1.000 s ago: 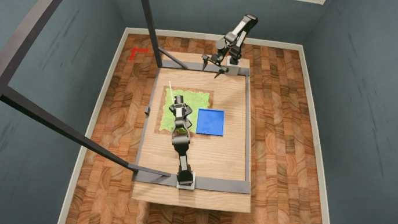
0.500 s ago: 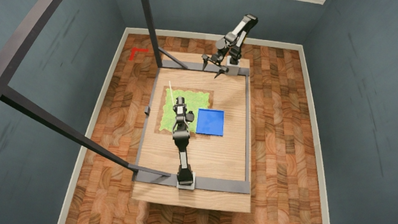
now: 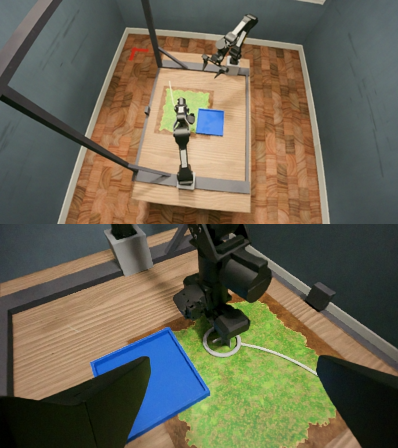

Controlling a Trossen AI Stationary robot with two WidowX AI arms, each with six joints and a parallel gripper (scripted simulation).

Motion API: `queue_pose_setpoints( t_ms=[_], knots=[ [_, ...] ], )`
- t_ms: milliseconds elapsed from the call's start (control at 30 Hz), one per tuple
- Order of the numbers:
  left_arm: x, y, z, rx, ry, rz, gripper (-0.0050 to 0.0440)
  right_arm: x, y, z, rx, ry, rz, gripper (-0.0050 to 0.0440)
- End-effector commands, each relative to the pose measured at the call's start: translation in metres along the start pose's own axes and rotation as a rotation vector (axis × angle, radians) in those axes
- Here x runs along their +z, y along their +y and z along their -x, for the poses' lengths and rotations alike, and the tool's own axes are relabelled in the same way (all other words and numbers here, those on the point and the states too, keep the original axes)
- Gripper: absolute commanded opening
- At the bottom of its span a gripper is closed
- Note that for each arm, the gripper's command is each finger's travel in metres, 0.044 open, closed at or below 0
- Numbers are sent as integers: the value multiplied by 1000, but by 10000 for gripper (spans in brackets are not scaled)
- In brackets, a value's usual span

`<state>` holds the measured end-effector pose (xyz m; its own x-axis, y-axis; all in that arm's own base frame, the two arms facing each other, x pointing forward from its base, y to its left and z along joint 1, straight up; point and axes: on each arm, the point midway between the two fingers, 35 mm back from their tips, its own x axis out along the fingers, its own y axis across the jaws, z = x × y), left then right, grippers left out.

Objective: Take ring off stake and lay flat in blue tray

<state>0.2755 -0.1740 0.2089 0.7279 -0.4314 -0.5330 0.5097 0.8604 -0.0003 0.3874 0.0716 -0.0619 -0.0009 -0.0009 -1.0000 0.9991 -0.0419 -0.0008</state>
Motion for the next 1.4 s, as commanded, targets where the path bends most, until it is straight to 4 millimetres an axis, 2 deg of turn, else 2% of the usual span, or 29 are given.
queue_pose_setpoints(
  t_ms=[0, 233, 267, 333, 367, 433, 467, 600, 633, 700, 733, 800, 833, 1033, 1267, 1367],
  knots=[
    [7, 0, 4, 0, -22, 0, 440, -1, 1, -4, 4, 3, -2, 147],
    [7, 0, 4, 0, -22, 0, 440, -2, 2, -10, 8, 4, -2, 147],
    [7, 0, 4, 0, -22, 0, 440, -2, 2, -10, 8, 4, -2, 128],
    [7, 0, 4, 0, -22, 0, 440, -2, 3, -9, 11, 5, -2, 128],
    [7, 0, 4, 0, -22, 0, 440, -2, 3, -8, 13, 5, -2, 108],
    [7, 0, 4, 0, -22, 0, 440, -2, 6, -3, 27, 7, -1, 108],
    [7, 0, 4, 0, -22, 0, 440, -2, 6, -3, 27, 7, -1, 88],
    [7, 0, 4, 0, -22, 0, 440, -2, 6, -3, 27, 7, -1, 88],
    [7, 0, 4, 0, -22, 0, 440, -2, 6, -3, 27, 7, -1, 68],
    [7, 0, 4, 0, -22, 0, 440, -2, 6, -3, 27, 7, -1, 68],
    [7, 0, 4, 0, -22, 0, 440, -2, 6, -3, 27, 7, -1, 48],
    [7, 0, 4, 0, -22, 0, 440, -2, 6, -3, 27, 7, -1, 48],
    [7, 0, 4, 0, -22, 0, 440, -2, 6, -3, 27, 7, -1, 28],
    [7, 0, 4, 0, -22, 0, 440, -2, 6, -3, 27, 7, -1, 1],
    [7, 0, 4, 0, -22, 0, 440, -2, 4, -6, 17, 5, -2, 3],
    [7, 0, 4, 0, -22, 0, 440, -9, 11, 14, 50, 13, -2, 3]
  ],
)
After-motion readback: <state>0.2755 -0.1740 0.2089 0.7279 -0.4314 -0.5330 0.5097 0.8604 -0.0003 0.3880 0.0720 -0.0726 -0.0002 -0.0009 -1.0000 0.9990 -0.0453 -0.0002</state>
